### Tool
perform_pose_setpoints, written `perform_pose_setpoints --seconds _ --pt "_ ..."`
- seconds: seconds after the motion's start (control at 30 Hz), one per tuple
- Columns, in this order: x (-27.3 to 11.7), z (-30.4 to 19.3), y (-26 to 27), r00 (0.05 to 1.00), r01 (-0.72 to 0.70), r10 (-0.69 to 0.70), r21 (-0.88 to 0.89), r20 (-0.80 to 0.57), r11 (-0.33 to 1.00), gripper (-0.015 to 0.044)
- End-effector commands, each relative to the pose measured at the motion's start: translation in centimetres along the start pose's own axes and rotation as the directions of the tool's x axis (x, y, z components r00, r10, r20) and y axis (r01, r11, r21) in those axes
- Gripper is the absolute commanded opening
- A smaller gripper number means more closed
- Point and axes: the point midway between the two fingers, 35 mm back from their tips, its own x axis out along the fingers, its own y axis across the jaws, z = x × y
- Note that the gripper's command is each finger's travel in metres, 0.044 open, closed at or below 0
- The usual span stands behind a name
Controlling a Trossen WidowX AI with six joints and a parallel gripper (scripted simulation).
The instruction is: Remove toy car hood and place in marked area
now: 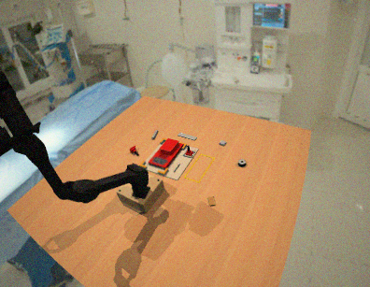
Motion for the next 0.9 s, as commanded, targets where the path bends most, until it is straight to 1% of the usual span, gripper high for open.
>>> perform_pose_setpoints --seconds 0.0,0.2,0.3,0.43,0.63,0.87 --pt "1.2 -5.8 -0.5 0.992 0.019 -0.008 0.093 -0.123 0.995 0.0440" --pt "1.8 -13.3 -0.3 0.955 0.086 -0.024 0.196 -0.297 0.977 0.0440" --pt "1.9 -17.5 -0.2 0.926 0.108 -0.006 0.249 -0.378 0.962 0.0440" --pt "2.1 -22.3 0.6 0.901 0.114 0.039 0.322 -0.432 0.940 0.0440" --pt "1.3 -30.5 2.3 0.812 0.176 0.104 0.411 -0.575 0.894 0.0440" --pt "-0.9 -37.8 5.2 0.694 0.232 0.193 0.470 -0.694 0.852 0.0440"
